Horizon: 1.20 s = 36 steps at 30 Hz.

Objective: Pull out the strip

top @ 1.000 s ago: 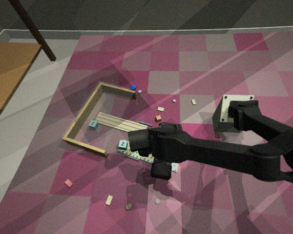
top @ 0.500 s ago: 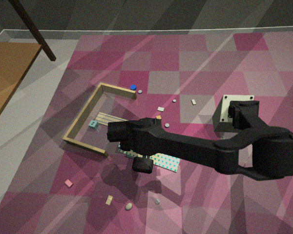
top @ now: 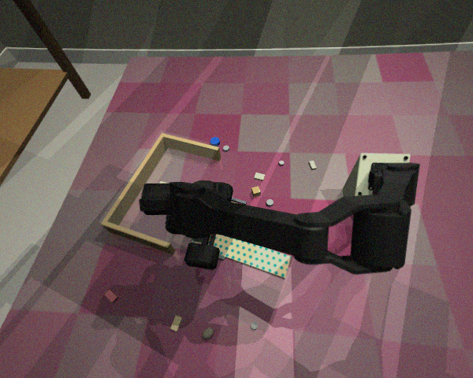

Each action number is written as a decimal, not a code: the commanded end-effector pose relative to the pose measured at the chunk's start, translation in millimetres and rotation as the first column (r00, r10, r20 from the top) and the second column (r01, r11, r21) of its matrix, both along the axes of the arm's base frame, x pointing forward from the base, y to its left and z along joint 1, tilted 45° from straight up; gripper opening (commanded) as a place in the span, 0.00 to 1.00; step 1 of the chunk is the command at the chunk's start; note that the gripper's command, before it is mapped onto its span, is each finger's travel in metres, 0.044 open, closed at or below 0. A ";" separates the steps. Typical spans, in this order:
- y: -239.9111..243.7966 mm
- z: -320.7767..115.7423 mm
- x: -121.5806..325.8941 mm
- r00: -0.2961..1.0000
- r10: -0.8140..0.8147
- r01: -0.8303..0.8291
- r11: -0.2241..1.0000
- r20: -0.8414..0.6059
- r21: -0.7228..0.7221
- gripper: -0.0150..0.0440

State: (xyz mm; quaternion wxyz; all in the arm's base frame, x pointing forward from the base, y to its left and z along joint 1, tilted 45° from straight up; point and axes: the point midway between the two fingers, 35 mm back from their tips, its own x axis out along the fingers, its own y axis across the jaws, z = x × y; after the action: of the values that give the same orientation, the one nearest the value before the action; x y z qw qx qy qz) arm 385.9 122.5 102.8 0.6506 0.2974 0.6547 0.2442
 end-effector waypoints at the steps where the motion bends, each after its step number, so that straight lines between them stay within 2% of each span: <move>1: -4.4 -3.3 13.9 1.000 0.001 -0.001 1.000 -0.002 0.003 1.00; 12: -16.0 -10.8 51.2 1.000 0.001 -0.001 1.000 0.000 0.002 1.00; 19: -10.0 -16.9 51.9 1.000 0.001 -0.001 1.000 0.000 0.002 0.69; 20: -8.8 -18.1 52.0 1.000 0.001 -0.001 1.000 0.000 0.002 0.68; 36: 9.8 -36.4 52.6 1.000 0.001 -0.001 1.000 0.000 0.003 0.68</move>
State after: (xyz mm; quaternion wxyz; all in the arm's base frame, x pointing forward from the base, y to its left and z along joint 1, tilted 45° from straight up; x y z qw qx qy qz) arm 438.9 129.6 71.6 0.6525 0.2953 0.6524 0.2477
